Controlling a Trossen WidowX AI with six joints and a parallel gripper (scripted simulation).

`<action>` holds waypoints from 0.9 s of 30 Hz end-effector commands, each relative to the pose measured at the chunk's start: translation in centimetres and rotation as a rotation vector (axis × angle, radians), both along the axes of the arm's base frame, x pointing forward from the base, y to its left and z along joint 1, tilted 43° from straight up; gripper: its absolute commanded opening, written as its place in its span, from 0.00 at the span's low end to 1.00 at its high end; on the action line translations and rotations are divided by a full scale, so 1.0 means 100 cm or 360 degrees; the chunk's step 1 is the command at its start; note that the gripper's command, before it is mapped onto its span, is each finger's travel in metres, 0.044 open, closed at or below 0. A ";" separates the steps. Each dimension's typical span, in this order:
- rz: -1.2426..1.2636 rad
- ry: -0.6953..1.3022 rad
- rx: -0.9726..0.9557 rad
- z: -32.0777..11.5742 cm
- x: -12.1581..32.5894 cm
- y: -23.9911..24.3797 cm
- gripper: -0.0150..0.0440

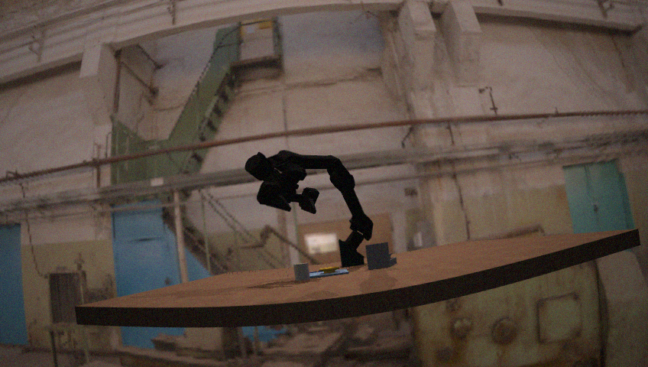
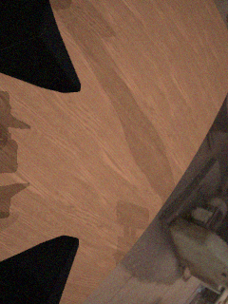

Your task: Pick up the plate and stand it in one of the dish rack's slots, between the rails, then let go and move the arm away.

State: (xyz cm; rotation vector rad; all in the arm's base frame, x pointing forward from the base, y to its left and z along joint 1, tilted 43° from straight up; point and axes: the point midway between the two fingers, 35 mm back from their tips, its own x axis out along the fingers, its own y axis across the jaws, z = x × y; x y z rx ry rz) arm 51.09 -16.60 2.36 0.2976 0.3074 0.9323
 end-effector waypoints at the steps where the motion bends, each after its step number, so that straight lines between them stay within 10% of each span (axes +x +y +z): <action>1: 0.0001 0.0009 -0.0001 0.000 0.000 0.001 0.93; 27: 0.0057 0.1348 -0.0328 -0.049 -0.126 0.085 0.93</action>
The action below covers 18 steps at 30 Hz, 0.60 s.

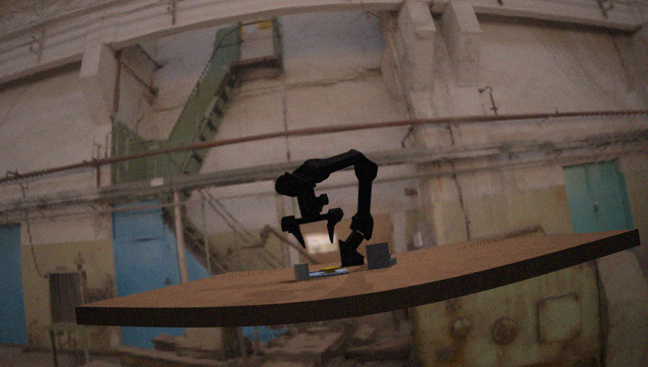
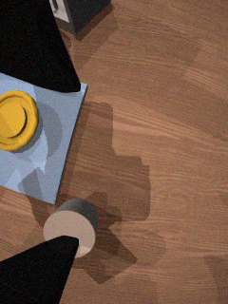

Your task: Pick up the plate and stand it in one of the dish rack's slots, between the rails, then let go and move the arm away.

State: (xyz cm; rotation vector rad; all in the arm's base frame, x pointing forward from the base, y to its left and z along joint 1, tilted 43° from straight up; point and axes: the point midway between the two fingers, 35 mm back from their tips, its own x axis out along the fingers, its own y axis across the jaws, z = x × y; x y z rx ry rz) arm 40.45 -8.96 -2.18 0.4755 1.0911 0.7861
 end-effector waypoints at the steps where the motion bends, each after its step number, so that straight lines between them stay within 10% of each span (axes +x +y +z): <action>1: 0.0012 0.0187 -0.0059 -0.005 -0.027 0.011 0.93; 18: 0.0047 0.0552 -0.0211 -0.016 -0.085 0.036 0.93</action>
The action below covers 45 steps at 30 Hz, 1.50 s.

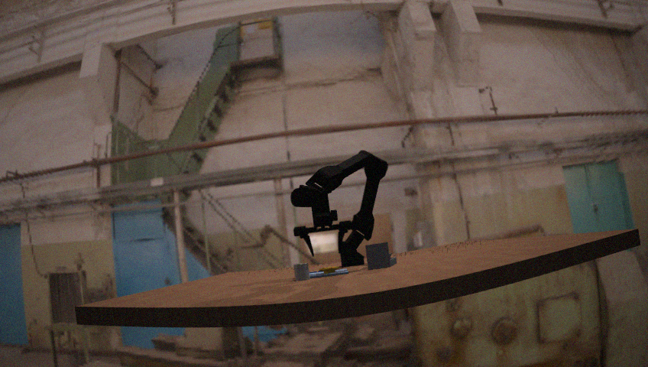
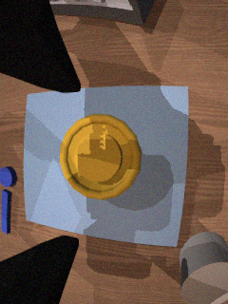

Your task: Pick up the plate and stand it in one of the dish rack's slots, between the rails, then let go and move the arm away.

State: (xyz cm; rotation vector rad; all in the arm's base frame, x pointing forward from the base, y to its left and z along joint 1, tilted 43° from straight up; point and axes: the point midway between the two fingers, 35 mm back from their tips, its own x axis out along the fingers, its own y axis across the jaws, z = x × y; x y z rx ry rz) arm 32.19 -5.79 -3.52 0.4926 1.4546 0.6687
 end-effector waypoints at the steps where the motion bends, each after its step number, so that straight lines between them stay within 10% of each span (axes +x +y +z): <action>1: 0.0001 0.0017 -0.0004 -0.004 -0.002 0.005 0.93; 45: 0.0001 0.0016 0.0001 -0.039 -0.002 0.042 0.82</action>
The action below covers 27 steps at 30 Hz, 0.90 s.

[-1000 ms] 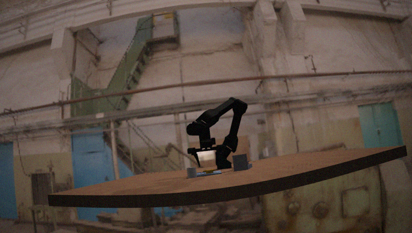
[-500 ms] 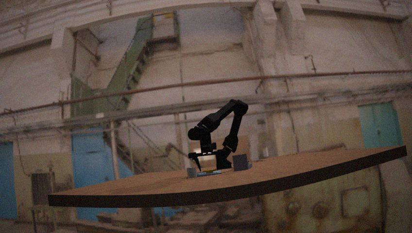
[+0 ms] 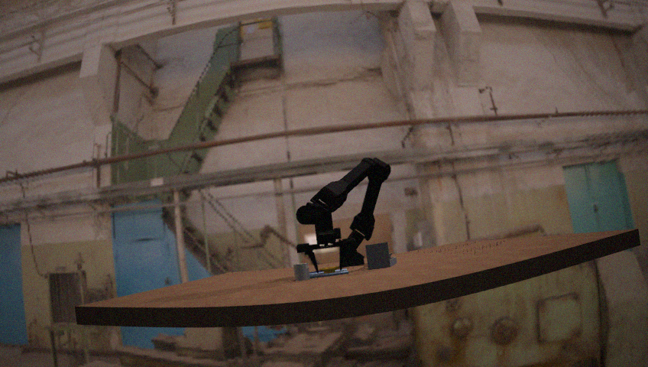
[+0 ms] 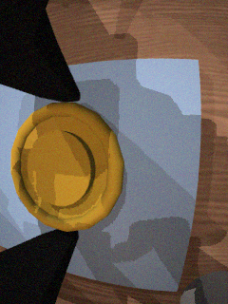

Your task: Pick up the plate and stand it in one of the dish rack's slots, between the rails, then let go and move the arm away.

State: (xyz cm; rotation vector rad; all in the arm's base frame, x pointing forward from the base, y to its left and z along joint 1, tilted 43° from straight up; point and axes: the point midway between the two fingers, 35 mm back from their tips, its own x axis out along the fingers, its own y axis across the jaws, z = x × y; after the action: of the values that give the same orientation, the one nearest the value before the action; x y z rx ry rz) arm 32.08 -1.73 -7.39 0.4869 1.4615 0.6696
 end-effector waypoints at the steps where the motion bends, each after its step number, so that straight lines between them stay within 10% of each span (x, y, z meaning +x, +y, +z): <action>1: -0.0009 0.0010 0.0008 -0.001 -0.001 0.001 0.81; 8: -0.0009 0.0010 0.0008 -0.001 -0.001 0.001 0.73; 19: -0.0029 0.0017 -0.0011 0.029 0.007 -0.033 0.25; 27: -0.0048 0.0018 -0.0014 0.060 0.010 -0.064 0.25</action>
State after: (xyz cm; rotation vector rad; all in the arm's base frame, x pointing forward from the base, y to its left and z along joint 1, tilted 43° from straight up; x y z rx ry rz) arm 32.86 -7.01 -2.65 0.5210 1.4738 0.6395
